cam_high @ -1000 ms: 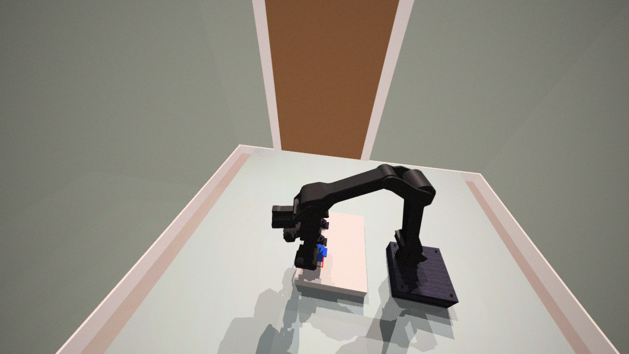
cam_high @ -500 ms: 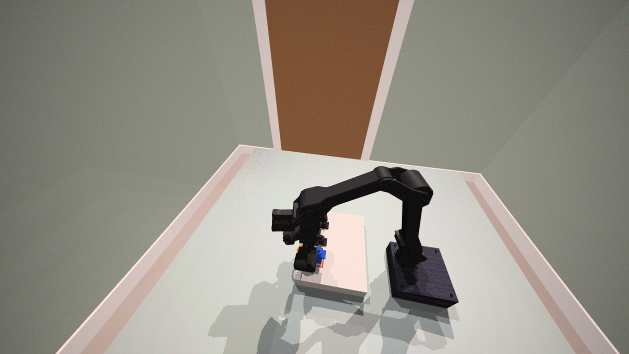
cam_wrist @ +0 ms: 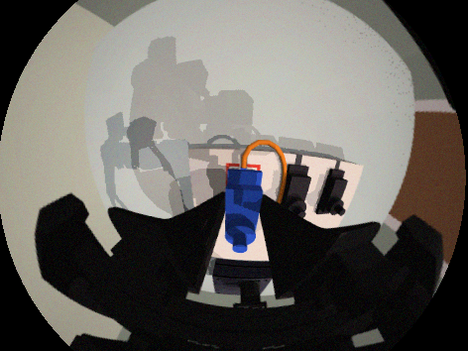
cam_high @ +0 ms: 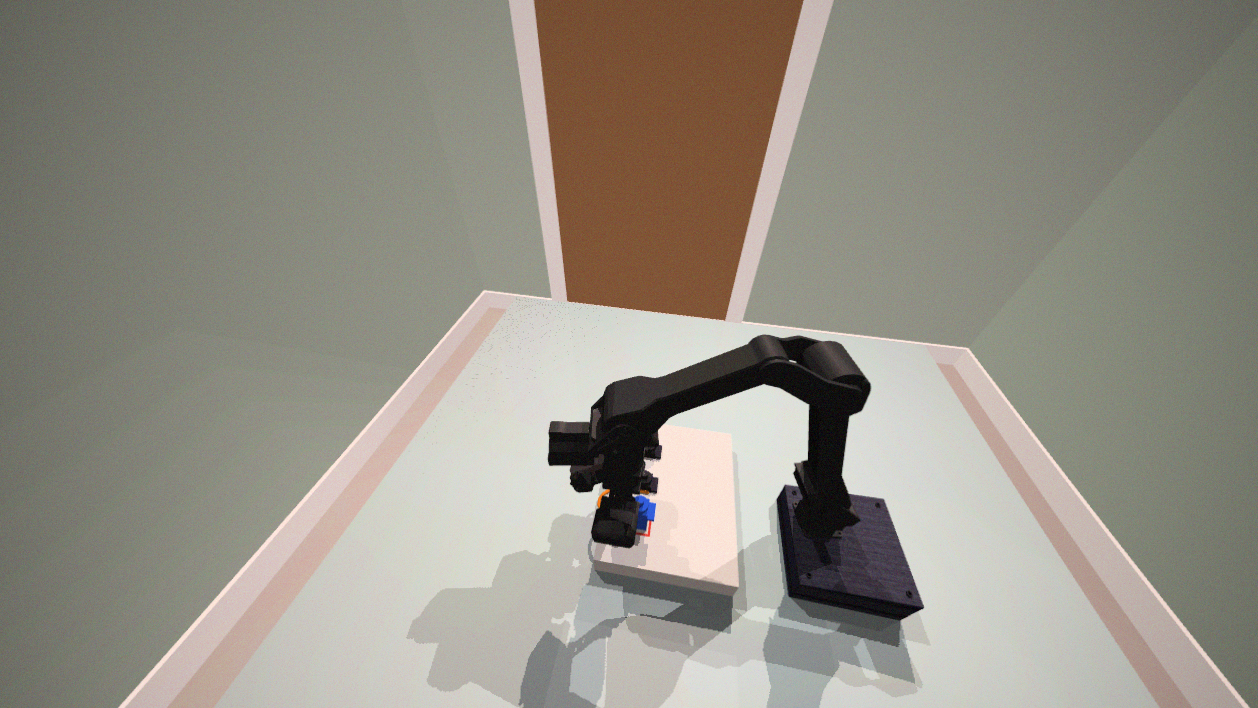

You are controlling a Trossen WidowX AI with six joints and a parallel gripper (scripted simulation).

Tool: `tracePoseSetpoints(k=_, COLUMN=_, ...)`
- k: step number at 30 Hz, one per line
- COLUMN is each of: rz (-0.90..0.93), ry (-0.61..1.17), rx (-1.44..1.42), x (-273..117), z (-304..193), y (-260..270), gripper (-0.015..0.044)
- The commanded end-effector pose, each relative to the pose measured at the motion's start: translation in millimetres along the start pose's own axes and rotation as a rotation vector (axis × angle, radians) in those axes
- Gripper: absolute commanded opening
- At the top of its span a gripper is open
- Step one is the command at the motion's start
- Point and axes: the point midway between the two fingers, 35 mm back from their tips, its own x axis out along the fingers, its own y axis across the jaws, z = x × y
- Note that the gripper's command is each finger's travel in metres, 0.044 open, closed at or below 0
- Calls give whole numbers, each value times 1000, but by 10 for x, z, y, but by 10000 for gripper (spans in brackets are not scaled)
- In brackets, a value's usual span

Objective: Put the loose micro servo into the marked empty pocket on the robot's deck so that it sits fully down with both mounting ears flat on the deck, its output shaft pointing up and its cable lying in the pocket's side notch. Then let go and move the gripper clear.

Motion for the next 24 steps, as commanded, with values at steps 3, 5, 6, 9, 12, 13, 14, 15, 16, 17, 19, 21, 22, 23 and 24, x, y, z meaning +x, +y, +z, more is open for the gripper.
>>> tracePoseSetpoints(k=3, rz=2, ry=-1, rx=-3, x=51, z=0, y=1, gripper=0)
tracePoseSetpoints(k=5, rz=2, ry=-1, rx=-3, x=71, z=0, y=1, gripper=0)
tracePoseSetpoints(k=6, rz=2, ry=-1, rx=-3, x=81, z=0, y=1, gripper=0)
tracePoseSetpoints(k=9, rz=2, ry=-1, rx=-3, x=111, z=0, y=1, gripper=0)
tracePoseSetpoints(k=12, rz=2, ry=-1, rx=-3, x=142, z=0, y=1, gripper=0)
tracePoseSetpoints(k=13, rz=2, ry=-1, rx=-3, x=151, z=0, y=1, gripper=0)
tracePoseSetpoints(k=14, rz=2, ry=-1, rx=-3, x=162, z=0, y=1, gripper=0)
tracePoseSetpoints(k=15, rz=2, ry=-1, rx=-3, x=172, z=0, y=1, gripper=0)
tracePoseSetpoints(k=16, rz=2, ry=-1, rx=-3, x=182, z=0, y=1, gripper=0)
tracePoseSetpoints(k=17, rz=2, ry=-1, rx=-3, x=192, z=0, y=1, gripper=0)
tracePoseSetpoints(k=19, rz=2, ry=-1, rx=-3, x=212, z=0, y=1, gripper=0)
tracePoseSetpoints(k=21, rz=2, ry=-1, rx=-3, x=232, z=0, y=1, gripper=0)
tracePoseSetpoints(k=22, rz=2, ry=-1, rx=-3, x=242, z=0, y=1, gripper=0)
tracePoseSetpoints(k=23, rz=2, ry=-1, rx=-3, x=252, z=0, y=1, gripper=0)
tracePoseSetpoints(k=24, rz=2, ry=-1, rx=-3, x=262, z=0, y=1, gripper=0)
